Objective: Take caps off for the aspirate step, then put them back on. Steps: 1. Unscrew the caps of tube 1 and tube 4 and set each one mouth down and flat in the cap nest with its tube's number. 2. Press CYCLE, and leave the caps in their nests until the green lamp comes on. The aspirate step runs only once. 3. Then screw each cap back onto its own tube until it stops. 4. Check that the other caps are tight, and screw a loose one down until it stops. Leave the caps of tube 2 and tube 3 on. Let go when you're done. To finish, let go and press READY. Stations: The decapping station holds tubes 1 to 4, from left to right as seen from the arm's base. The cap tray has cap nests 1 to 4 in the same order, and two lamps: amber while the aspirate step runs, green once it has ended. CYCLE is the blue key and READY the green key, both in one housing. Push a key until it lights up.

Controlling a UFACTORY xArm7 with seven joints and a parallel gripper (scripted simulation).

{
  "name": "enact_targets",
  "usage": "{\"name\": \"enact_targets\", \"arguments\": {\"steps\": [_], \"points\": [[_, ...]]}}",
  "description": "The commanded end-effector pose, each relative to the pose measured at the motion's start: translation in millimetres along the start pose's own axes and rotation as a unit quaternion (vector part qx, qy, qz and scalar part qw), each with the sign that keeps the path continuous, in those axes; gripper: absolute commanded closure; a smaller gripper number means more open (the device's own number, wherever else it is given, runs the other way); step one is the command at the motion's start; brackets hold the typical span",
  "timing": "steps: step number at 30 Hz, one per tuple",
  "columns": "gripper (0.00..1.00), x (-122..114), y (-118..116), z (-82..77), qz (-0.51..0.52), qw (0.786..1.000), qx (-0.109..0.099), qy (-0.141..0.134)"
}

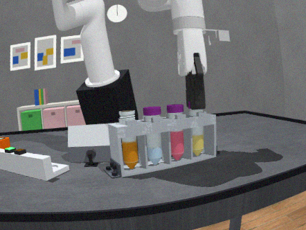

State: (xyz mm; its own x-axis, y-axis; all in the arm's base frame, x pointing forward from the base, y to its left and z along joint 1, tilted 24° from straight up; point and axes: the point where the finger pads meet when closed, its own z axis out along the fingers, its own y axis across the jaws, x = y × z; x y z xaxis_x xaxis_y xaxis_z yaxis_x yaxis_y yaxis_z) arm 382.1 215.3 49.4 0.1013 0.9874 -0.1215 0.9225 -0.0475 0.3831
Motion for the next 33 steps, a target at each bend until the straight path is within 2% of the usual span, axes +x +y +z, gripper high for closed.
{"name": "enact_targets", "arguments": {"steps": [1,7,16,22,24,33], "points": [[0.54,2.0,2.7,-2.2,0.001,1.0,-0.004,0.002],[0.54,2.0,2.6,-2.7,-0.019,1.0,-0.004,0.002],[0.54,2.0,2.6,-3.2,-0.197,0.98,-0.004,0.001],[0.54,1.9,2.6,-3.2,-0.313,0.95,-0.005,0.001],[0.54,1.9,2.6,-3.2,-0.313,0.95,-0.005,0.001],[0.54,2.0,2.5,-3.1,-0.478,0.878,-0.005,0.0]]}}
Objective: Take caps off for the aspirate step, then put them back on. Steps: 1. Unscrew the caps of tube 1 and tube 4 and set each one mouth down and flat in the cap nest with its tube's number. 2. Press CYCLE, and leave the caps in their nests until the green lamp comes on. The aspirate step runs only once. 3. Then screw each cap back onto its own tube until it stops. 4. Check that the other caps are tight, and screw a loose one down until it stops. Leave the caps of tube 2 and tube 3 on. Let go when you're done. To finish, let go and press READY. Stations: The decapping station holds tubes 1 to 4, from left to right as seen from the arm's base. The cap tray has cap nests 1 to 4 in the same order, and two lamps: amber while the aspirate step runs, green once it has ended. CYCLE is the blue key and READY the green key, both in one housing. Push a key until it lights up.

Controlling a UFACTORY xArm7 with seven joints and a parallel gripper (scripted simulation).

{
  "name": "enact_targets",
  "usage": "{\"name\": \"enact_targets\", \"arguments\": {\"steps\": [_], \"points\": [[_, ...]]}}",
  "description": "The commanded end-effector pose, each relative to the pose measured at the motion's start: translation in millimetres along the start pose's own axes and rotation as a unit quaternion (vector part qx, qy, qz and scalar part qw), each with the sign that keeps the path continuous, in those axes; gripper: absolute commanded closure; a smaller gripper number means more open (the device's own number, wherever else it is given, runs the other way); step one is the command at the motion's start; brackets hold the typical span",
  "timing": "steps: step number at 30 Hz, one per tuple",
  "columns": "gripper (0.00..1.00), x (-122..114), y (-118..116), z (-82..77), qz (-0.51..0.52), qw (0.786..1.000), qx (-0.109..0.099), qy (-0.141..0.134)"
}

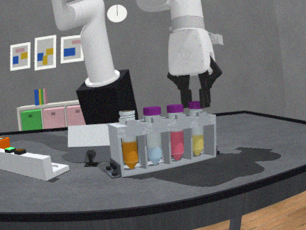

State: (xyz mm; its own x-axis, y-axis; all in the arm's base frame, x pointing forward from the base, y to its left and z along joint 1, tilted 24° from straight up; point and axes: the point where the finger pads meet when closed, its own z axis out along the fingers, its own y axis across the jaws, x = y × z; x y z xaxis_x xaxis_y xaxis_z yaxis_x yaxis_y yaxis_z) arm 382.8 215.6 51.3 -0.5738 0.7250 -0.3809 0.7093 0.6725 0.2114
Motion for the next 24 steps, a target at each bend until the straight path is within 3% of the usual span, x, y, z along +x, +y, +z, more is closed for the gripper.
{"name": "enact_targets", "arguments": {"steps": [1,5,13,14,24], "points": [[0.54,0.4,2.2,-1.6,-0.123,0.992,0.009,0.013],[0.54,0.4,2.2,-1.6,-0.192,0.981,0.008,0.013],[0.54,0.3,2.2,-1.6,-0.192,0.981,0.008,0.013],[1.0,0.3,2.2,-1.6,-0.192,0.981,0.008,0.013],[1.0,0.3,2.2,-1.6,-0.192,0.981,0.008,0.013]]}}
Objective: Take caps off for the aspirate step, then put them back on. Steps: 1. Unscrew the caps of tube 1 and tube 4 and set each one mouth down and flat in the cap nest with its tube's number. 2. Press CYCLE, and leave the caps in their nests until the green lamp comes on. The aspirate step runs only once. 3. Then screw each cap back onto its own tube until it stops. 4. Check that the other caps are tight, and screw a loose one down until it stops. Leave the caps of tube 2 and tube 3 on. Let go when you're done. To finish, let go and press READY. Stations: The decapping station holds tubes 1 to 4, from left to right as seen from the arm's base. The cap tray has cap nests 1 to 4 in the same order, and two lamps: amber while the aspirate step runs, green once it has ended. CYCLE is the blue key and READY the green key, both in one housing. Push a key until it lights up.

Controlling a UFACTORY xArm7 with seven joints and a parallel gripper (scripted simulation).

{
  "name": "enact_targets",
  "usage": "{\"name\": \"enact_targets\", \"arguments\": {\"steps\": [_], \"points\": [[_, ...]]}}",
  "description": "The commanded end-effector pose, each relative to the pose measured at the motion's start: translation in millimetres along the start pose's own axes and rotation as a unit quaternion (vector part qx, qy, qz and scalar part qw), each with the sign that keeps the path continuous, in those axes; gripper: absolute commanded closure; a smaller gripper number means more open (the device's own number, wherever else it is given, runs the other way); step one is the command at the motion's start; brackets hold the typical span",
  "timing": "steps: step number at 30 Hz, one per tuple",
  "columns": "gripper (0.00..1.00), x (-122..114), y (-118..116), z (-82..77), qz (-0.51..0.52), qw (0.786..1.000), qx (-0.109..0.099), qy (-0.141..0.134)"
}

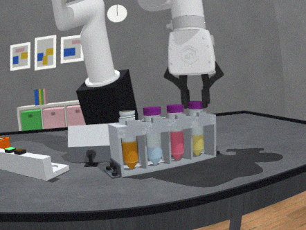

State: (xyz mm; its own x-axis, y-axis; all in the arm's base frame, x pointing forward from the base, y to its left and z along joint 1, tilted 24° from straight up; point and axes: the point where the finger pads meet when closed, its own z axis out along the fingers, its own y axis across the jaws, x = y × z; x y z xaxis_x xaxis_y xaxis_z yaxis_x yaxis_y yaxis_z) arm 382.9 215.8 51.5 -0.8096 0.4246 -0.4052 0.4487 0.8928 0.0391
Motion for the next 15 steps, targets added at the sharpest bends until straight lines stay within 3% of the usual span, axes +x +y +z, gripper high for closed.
{"name": "enact_targets", "arguments": {"steps": [1,4,8,15], "points": [[1.0,-0.3,2.0,-1.5,-0.001,1.0,-0.002,0.0],[1.0,-0.3,2.0,-1.5,-0.001,1.0,-0.002,0.0],[1.0,-0.4,2.0,-1.4,0.099,0.995,-0.002,0.0],[1.0,-0.4,2.0,-1.2,0.261,0.965,-0.002,0.001]]}}
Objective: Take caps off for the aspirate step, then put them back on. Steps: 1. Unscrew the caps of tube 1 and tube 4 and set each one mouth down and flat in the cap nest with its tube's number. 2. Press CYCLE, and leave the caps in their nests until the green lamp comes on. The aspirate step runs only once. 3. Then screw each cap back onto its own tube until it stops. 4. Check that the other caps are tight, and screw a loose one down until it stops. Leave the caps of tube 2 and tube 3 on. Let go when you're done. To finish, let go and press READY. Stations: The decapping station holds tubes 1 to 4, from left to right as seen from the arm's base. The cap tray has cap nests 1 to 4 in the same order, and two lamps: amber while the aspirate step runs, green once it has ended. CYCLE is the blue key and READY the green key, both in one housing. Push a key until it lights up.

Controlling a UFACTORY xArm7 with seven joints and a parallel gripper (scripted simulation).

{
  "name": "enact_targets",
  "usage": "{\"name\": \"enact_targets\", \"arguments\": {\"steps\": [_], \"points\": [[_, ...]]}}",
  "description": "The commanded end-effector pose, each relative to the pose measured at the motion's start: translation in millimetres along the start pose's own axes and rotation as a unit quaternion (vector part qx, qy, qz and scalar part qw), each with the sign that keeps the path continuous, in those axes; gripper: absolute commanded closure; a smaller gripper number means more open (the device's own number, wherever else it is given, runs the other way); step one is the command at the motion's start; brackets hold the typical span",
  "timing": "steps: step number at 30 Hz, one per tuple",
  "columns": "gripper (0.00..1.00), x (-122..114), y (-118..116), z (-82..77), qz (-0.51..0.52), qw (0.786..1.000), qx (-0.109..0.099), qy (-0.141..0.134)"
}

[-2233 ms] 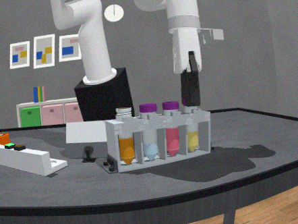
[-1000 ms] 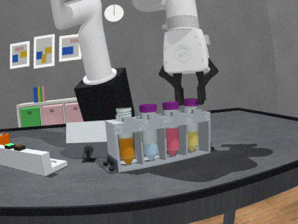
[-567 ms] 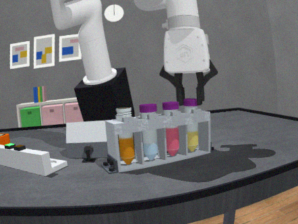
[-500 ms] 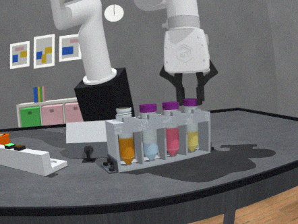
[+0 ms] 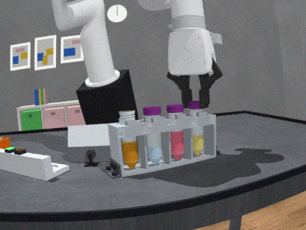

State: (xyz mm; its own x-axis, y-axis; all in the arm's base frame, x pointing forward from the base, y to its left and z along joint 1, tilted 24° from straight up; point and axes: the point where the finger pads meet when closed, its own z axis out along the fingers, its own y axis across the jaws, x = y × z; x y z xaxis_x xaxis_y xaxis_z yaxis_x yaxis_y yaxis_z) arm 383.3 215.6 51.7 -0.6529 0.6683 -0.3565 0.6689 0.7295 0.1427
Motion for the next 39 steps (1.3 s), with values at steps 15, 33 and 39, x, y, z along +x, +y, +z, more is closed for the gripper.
{"name": "enact_targets", "arguments": {"steps": [15,33,39], "points": [[1.0,0.7,1.9,-0.9,0.404,0.915,-0.011,-0.005],[1.0,0.7,1.9,-0.4,0.595,0.803,-0.013,-0.003],[0.54,0.7,1.9,-0.6,0.595,0.803,-0.013,-0.003]]}}
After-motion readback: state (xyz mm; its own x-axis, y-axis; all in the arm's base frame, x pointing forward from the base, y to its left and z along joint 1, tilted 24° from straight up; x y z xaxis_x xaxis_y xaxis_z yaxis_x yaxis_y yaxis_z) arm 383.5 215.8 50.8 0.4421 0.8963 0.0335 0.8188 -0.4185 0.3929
